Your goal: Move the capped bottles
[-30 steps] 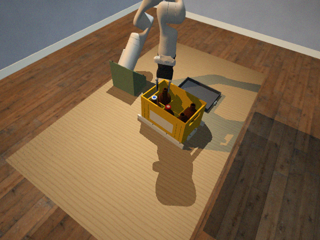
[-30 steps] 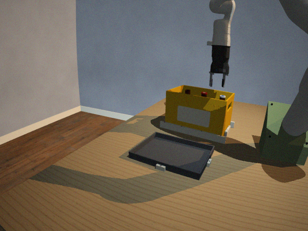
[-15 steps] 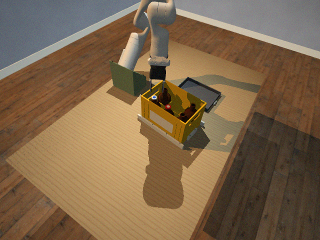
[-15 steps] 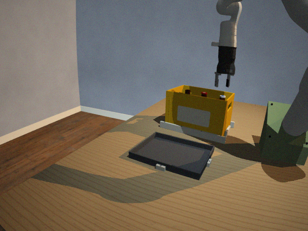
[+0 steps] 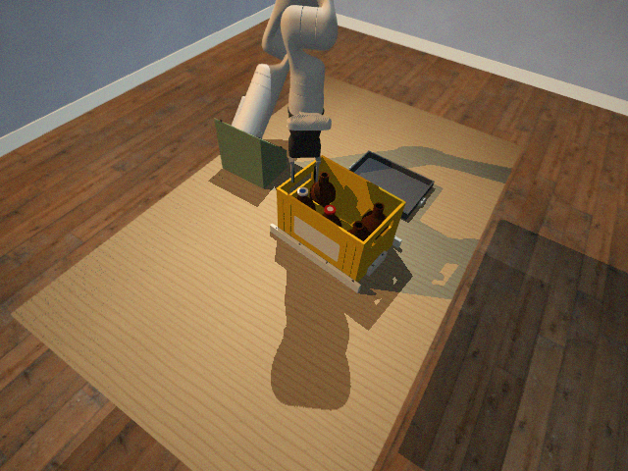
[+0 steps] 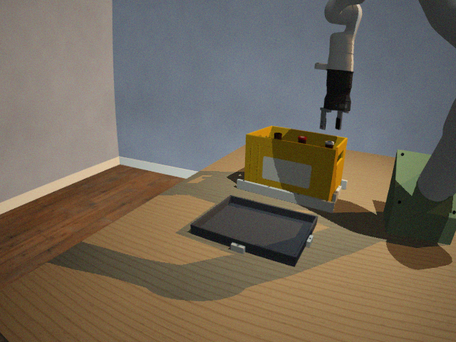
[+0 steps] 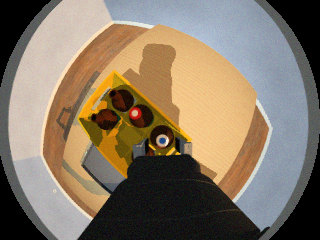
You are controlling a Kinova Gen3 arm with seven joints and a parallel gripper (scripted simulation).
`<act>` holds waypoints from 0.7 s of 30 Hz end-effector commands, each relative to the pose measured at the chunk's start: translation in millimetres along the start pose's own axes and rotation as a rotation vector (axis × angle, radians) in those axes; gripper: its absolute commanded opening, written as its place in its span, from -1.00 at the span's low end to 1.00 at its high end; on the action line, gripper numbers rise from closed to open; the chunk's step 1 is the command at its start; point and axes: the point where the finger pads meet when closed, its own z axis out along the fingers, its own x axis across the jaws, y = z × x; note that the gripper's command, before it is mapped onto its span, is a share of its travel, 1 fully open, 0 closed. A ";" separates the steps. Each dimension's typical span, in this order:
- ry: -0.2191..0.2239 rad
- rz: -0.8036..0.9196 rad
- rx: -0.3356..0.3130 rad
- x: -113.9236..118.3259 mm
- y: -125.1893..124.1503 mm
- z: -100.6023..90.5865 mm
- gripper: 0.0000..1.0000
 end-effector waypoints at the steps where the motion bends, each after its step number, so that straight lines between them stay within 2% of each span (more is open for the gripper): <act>1: -0.001 0.001 -0.003 0.6 0.9 5.0 1.00; 11: -0.004 0.004 -0.003 2.7 0.7 22.6 1.00; 21: -0.004 0.004 -0.003 2.4 1.3 23.9 1.00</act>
